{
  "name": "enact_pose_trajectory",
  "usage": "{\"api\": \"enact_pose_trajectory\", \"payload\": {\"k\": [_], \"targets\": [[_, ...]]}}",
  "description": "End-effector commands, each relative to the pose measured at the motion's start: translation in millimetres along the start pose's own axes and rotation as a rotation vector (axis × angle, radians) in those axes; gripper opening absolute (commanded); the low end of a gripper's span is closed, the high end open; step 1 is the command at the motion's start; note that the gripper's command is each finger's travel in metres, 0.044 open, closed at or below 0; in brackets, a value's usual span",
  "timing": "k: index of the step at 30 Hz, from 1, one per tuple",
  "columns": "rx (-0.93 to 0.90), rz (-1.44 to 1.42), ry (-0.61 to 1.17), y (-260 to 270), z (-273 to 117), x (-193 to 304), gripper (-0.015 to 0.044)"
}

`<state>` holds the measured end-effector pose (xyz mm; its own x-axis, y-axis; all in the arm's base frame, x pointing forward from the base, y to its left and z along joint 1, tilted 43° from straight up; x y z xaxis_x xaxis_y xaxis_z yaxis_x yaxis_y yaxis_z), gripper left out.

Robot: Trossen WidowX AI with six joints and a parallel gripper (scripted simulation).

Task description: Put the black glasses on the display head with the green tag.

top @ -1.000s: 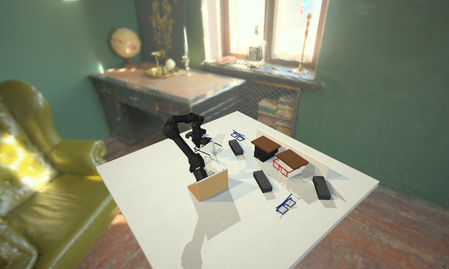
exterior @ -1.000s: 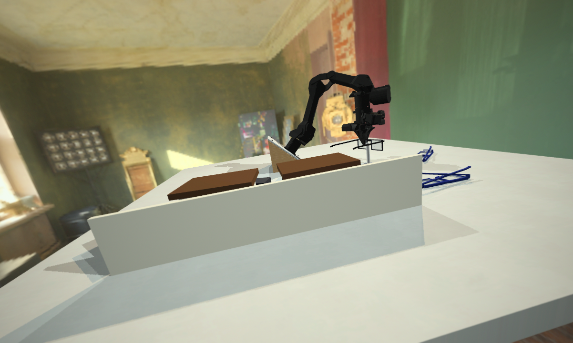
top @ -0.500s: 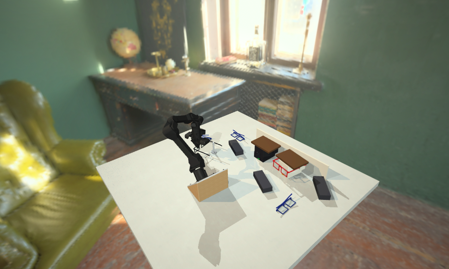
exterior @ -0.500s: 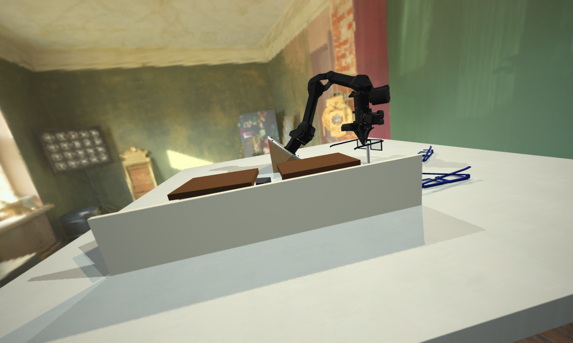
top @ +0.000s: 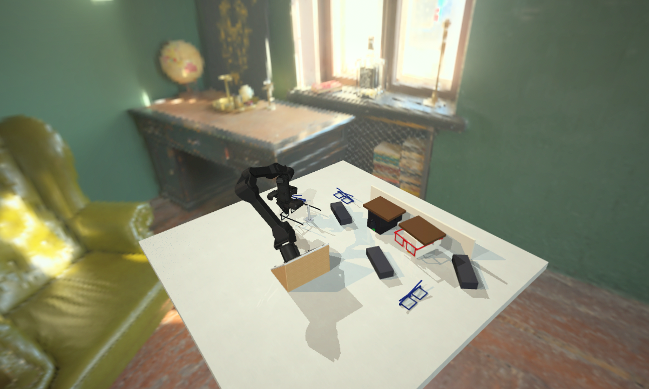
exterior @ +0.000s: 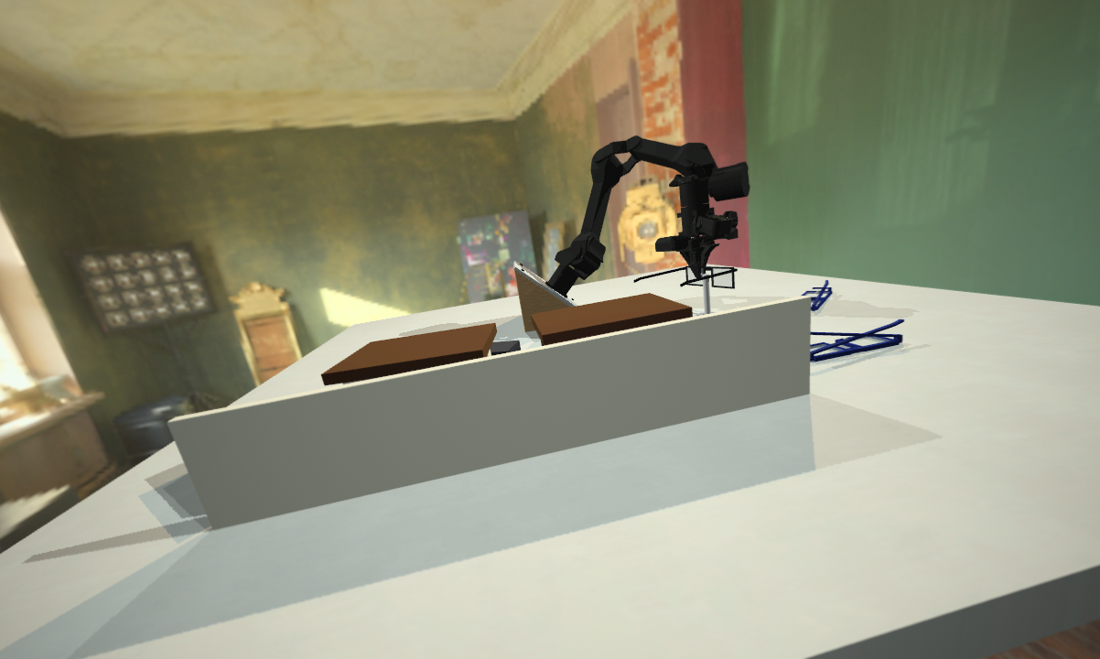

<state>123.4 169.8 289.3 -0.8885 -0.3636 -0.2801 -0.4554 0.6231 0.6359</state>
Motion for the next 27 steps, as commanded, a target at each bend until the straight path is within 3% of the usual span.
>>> {"api": "enact_pose_trajectory", "payload": {"k": [1, 8, 21, 27], "targets": [[0.0, 0.001, 0.007, -0.5, 1.4, -2.9, 0.0], [0.003, 0.0, 0.008, -0.9, -5.2, -6.1, 0.0], [0.006, 0.001, 0.01, -0.8, -56.6, -10.5, 0.0], [0.032, 0.0, 0.01, -17.9, -52.7, -23.0, 0.0]]}}
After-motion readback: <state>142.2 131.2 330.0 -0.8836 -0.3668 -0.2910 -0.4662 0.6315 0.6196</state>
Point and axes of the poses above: the point midway between the two fingers, 35 mm back from their tips, its own z axis out along the fingers, its own y axis across the jaws, x = y × z, the point moved 7 cm from there along -z, back along the fingers, and after that the axes turned 2 degrees about -z, right-handed, at the moved point
